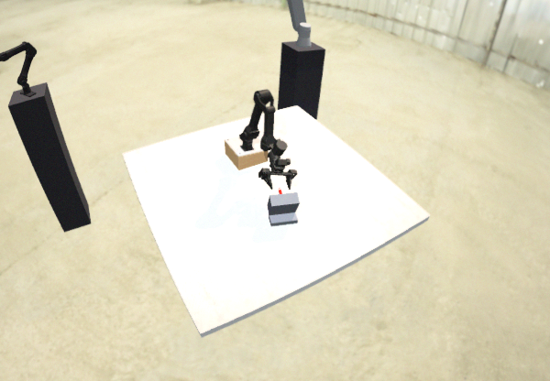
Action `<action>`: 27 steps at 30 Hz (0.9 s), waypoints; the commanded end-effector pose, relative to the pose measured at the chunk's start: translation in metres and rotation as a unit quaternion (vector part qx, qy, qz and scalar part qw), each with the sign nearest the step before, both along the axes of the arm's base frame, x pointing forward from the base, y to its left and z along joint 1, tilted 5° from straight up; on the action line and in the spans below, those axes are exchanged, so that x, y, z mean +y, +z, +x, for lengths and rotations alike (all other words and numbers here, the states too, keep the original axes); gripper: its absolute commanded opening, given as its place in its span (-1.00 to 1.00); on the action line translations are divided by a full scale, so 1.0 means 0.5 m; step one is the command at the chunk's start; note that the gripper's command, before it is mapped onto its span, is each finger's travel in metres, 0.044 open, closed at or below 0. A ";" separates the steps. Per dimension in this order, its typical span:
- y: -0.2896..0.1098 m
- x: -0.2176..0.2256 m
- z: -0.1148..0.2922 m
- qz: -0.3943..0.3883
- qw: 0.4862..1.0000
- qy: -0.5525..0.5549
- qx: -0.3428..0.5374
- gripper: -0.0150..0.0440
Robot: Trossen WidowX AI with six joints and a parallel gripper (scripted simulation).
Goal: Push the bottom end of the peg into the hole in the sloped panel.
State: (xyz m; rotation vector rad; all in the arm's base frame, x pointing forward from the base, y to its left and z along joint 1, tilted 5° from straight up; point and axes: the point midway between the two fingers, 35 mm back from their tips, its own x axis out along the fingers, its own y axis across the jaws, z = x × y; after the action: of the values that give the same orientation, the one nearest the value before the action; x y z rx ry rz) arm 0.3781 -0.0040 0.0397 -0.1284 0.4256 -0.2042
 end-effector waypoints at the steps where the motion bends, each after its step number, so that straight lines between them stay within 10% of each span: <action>1: 0.006 0.002 -0.008 0.000 1.000 -0.003 -0.002 1.00; 27: 0.029 0.017 -0.050 0.001 1.000 -0.001 -0.002 1.00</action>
State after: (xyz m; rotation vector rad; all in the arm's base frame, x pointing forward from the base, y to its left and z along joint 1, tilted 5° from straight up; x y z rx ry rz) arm 0.3564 0.0038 0.0522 -0.1283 0.4245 -0.2014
